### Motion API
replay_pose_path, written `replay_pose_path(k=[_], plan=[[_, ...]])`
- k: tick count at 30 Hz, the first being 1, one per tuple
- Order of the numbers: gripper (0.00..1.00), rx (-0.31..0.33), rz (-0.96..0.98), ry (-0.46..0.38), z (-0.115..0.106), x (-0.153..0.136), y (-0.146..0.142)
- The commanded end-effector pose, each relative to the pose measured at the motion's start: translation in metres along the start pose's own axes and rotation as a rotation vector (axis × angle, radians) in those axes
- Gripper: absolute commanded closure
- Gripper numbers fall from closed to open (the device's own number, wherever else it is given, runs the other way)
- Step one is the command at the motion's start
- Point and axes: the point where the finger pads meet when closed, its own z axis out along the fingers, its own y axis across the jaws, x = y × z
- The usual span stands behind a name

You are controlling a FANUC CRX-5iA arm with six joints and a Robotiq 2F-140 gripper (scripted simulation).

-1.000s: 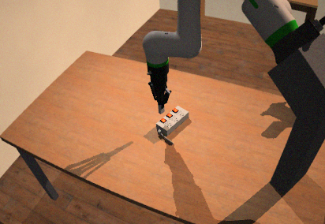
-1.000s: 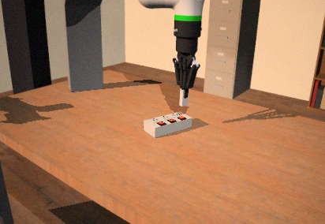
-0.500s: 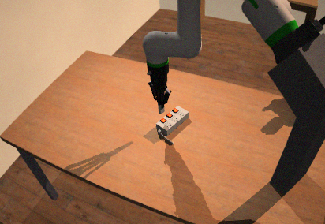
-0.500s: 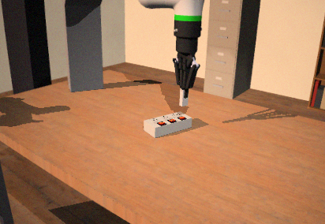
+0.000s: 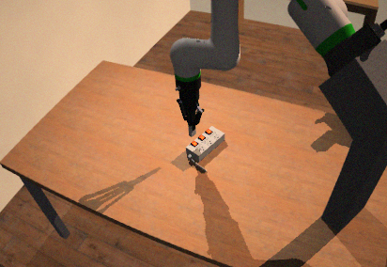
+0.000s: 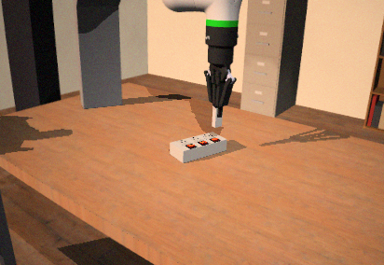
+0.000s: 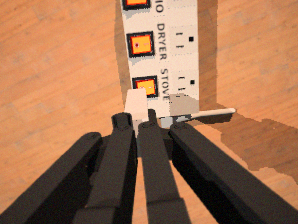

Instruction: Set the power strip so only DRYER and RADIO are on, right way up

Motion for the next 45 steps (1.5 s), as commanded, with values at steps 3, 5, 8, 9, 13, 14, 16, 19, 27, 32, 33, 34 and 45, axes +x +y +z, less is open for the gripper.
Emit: replay_pose_path(k=[3, 5, 8, 9, 13, 14, 16, 19, 27, 32, 33, 34, 45], plan=[[1.0, 0.0, 0.0, 0.0, 0.004, 0.0, 0.0], [1.0, 0.0, 0.0, 0.0, 0.007, 0.0, 0.0], [1.0, 0.0, 0.0, 0.0, 0.01, 0.0, 0.0], [1.0, 0.0, 0.0, 0.0, 0.012, 0.0, 0.0], [1.0, 0.0, 0.0, 0.0, 0.015, 0.0, 0.0], [1.0, 0.0, 0.0, 0.0, 0.016, 0.0, 0.0], [1.0, 0.0, 0.0, 0.0, 0.019, 0.0, 0.0], [1.0, 0.0, 0.0, 0.0, 0.023, 0.0, 0.0], [1.0, 0.0, 0.0, 0.0, 0.032, 0.0, 0.0], [1.0, 0.0, 0.0, 0.0, 0.034, 0.0, 0.0], [1.0, 0.0, 0.0, 0.0, 0.035, 0.0, 0.0], [1.0, 0.0, 0.0, 0.0, 0.036, 0.0, 0.0], [1.0, 0.0, 0.0, 0.0, 0.038, 0.0, 0.0]])
